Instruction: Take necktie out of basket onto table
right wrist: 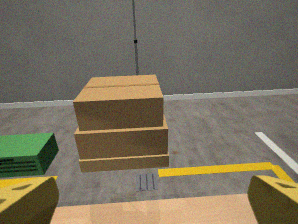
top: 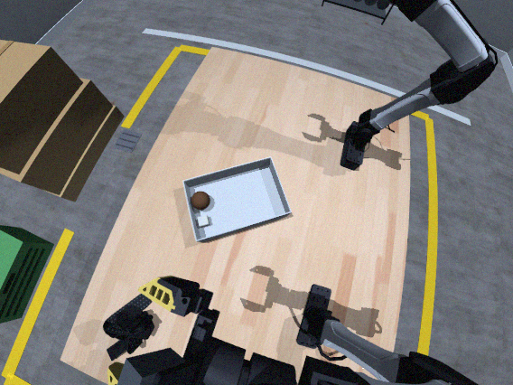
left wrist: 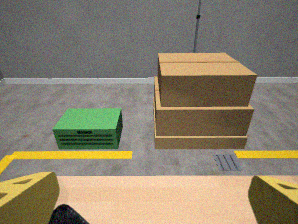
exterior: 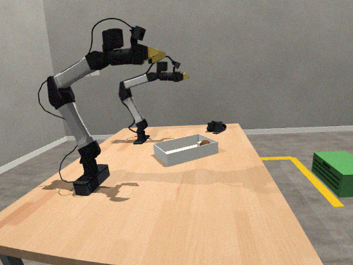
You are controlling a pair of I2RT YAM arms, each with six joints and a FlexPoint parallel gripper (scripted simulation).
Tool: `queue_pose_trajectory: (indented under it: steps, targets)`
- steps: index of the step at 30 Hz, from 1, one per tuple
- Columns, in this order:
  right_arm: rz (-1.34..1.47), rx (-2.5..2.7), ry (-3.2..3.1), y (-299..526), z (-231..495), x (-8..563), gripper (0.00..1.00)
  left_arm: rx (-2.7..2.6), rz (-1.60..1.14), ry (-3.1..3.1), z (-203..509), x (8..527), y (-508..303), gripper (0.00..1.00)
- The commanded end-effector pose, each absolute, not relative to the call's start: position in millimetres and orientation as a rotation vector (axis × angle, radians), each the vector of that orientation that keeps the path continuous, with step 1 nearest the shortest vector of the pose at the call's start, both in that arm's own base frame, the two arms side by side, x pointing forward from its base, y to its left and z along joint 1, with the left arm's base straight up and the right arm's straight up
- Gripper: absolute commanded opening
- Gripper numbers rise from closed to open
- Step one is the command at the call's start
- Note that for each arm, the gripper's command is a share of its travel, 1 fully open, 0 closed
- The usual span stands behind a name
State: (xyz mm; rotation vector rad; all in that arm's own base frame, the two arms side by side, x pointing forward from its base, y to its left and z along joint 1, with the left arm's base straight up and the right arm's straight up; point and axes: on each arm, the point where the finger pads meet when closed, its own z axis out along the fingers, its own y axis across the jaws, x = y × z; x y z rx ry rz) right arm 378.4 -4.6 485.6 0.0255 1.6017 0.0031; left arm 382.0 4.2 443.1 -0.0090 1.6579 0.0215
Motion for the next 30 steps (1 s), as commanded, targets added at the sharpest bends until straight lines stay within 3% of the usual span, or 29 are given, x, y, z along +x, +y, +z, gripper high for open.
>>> queue_pose_trajectory:
  steps: [1,30]
  targets:
    - [0.003,0.025,1.580,-5,497,377,1.00,0.010,0.017,1.596,456,376,0,1.00]
    - [0.003,0.025,1.580,-5,497,377,1.00,0.010,0.017,1.597,416,376,0,1.00]
